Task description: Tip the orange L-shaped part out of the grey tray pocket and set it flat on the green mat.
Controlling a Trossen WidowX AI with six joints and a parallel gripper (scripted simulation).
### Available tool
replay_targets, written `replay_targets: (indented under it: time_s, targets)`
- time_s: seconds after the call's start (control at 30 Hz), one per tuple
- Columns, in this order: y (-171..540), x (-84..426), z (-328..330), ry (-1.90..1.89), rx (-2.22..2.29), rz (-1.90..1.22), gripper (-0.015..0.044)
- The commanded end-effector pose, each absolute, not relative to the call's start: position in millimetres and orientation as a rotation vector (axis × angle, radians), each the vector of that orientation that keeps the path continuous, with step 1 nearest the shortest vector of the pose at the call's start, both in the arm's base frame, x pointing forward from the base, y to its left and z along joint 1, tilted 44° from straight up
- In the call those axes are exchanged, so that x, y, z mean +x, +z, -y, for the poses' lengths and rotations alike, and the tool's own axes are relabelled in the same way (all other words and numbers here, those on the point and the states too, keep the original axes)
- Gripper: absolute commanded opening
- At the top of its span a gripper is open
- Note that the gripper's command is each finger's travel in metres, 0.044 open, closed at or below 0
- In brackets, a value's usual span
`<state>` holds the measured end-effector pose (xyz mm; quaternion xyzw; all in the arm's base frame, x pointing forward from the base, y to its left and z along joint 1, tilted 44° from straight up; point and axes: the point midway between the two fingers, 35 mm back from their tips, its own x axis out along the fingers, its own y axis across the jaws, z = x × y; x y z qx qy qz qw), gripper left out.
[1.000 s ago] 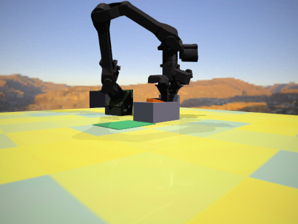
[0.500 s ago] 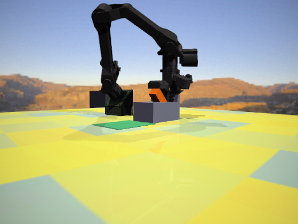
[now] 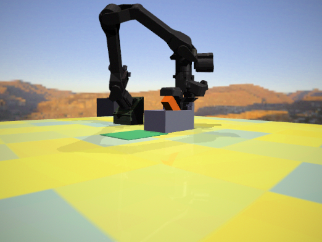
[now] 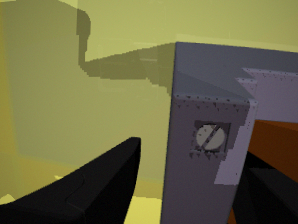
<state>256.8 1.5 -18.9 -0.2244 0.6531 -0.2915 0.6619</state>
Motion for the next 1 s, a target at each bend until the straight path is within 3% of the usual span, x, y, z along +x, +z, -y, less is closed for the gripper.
replay_targets:
  time_s: [0.0, 0.4, 0.7, 0.97]
  targets:
    - [-18.8, 256.8, -1.2, -0.66, -0.507, -1.477, 0.018]
    - [-15.0, 258.5, -18.5, -0.665, -0.513, -1.477, 0.018]
    - [59.2, 259.7, -73.4, -0.663, -0.512, -1.479, 0.018]
    - [57.8, 261.6, -73.2, -0.655, -0.514, -1.468, 0.018]
